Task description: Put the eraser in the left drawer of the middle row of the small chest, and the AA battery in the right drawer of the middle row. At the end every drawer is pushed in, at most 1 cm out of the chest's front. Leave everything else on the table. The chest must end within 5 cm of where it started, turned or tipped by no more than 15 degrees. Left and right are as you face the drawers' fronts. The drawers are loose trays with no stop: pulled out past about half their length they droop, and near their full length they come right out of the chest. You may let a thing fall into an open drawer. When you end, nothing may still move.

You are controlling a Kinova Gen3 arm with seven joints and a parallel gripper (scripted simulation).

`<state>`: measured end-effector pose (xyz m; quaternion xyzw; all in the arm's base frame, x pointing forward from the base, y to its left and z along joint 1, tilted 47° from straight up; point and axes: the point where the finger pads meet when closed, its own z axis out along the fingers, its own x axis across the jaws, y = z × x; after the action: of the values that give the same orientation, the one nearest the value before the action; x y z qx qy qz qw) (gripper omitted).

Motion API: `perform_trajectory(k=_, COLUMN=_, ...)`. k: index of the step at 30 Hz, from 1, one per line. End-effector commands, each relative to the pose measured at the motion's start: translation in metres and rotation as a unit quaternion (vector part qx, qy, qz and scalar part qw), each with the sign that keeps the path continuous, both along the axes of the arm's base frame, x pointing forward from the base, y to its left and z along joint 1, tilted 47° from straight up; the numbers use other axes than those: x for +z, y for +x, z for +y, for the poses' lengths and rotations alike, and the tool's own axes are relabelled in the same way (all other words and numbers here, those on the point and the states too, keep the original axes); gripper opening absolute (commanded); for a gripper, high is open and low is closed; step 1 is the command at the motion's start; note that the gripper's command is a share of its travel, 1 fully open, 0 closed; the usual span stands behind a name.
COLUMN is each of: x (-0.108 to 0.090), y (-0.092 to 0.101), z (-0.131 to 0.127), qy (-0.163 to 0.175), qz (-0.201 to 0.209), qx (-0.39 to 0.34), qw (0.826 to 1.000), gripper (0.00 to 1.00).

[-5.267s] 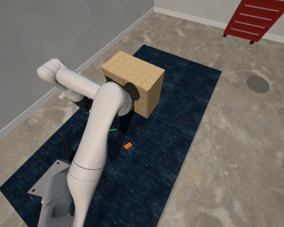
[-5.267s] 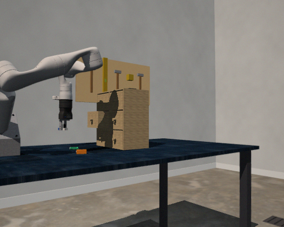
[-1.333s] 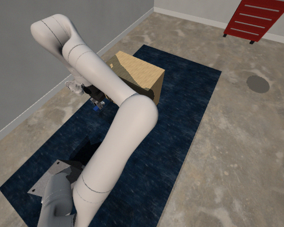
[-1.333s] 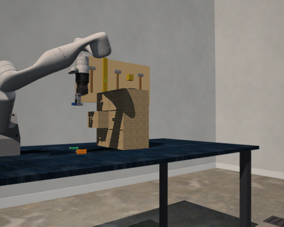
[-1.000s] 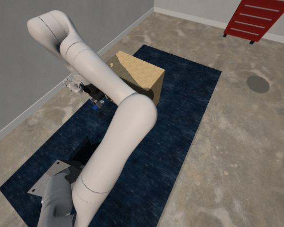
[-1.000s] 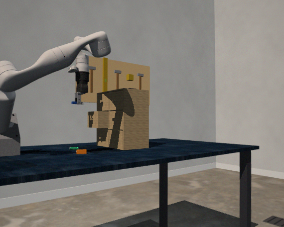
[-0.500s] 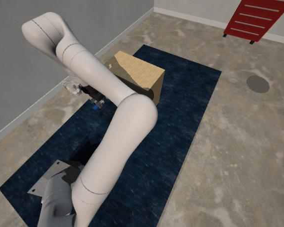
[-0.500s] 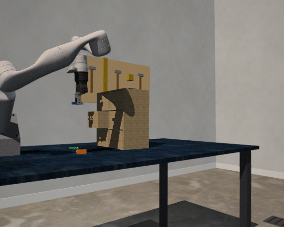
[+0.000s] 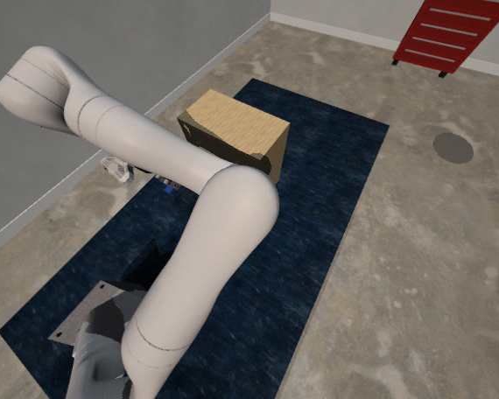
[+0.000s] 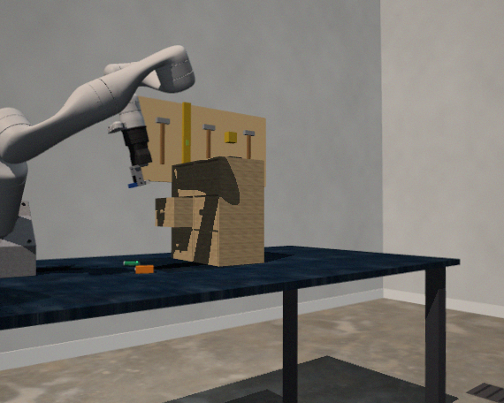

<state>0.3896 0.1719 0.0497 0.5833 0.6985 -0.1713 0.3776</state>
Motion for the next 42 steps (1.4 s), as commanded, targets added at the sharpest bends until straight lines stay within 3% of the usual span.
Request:
perform_trajectory(k=1, x=0.0032, y=-0.0041, z=0.0002, qy=-0.003, qz=-0.02, qx=0.033, qw=0.999, gripper=0.45)
perform_trajectory(k=10, x=0.0024, y=-0.0061, z=-0.0006, qy=0.002, qz=-0.087, qx=0.106, qw=0.991, gripper=0.45)
perform_trajectory(k=23, x=-0.0002, y=-0.0089, z=-0.0017, qy=0.009, qz=-0.193, qx=0.22, qw=0.956, gripper=0.45)
perform_trajectory(k=42, x=-0.0004, y=-0.0118, z=-0.0032, qy=0.015, qz=-0.269, qx=0.3, qw=0.915, gripper=0.45)
